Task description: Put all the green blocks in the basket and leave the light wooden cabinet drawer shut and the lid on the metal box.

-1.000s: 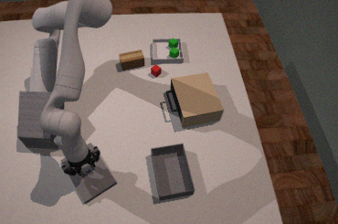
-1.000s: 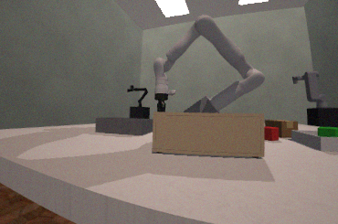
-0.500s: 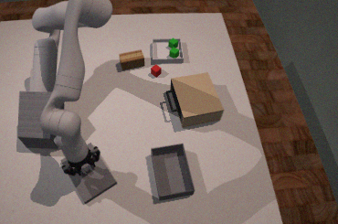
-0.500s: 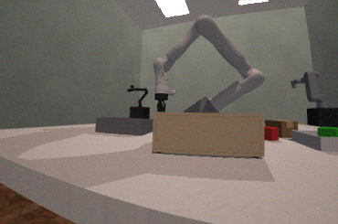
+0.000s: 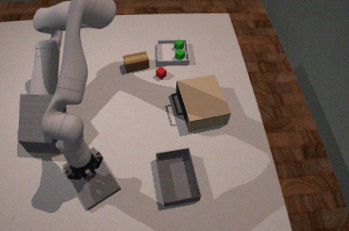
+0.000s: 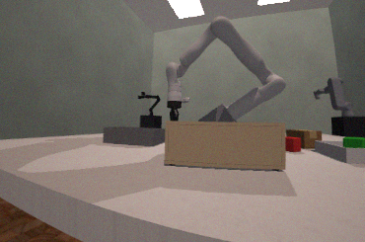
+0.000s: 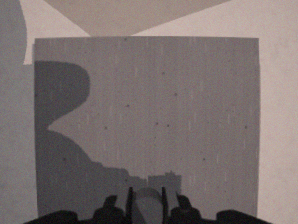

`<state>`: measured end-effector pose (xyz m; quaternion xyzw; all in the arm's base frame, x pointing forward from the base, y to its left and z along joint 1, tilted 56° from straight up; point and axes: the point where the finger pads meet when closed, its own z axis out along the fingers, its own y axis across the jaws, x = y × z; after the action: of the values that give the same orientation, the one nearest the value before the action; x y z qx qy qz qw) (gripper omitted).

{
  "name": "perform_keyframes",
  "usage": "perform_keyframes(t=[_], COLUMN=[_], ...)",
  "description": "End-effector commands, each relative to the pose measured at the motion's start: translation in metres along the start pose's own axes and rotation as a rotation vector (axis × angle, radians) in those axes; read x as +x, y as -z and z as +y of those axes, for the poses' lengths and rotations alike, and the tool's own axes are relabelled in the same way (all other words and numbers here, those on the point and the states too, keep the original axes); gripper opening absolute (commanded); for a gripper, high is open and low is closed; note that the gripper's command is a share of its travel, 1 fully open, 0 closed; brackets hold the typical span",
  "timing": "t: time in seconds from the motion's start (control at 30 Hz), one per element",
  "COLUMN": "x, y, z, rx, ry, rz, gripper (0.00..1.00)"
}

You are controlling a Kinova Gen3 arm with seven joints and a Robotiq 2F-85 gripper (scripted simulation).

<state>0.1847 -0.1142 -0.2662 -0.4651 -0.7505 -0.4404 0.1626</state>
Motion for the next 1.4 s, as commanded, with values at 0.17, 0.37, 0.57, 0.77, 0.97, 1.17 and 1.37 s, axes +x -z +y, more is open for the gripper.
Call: perform_keyframes(t=[0.17, 0.37, 0.57, 0.77, 0.97, 1.17, 1.37], x=[-0.0006, -0.0006, -0.0006, -0.0006, -0.0006, -0.0006, -0.0006], y=[0.0008, 0.0008, 0.0008, 0.0008, 0.0008, 0.0039, 0.0101], z=[0.0000, 0.0000, 0.0000, 0.0000, 0.0000, 0.0000, 0.0000], rx=[0.000, 0.000, 0.000, 0.000, 0.000, 0.000, 0.000], ry=[0.000, 0.000, 0.000, 0.000, 0.000, 0.000, 0.000], rz=[-0.002, -0.002, -0.002, -0.002, -0.002, -0.002, -0.002], gripper=[0.10, 0.10, 0.10, 0.10, 0.10, 0.10, 0.10])
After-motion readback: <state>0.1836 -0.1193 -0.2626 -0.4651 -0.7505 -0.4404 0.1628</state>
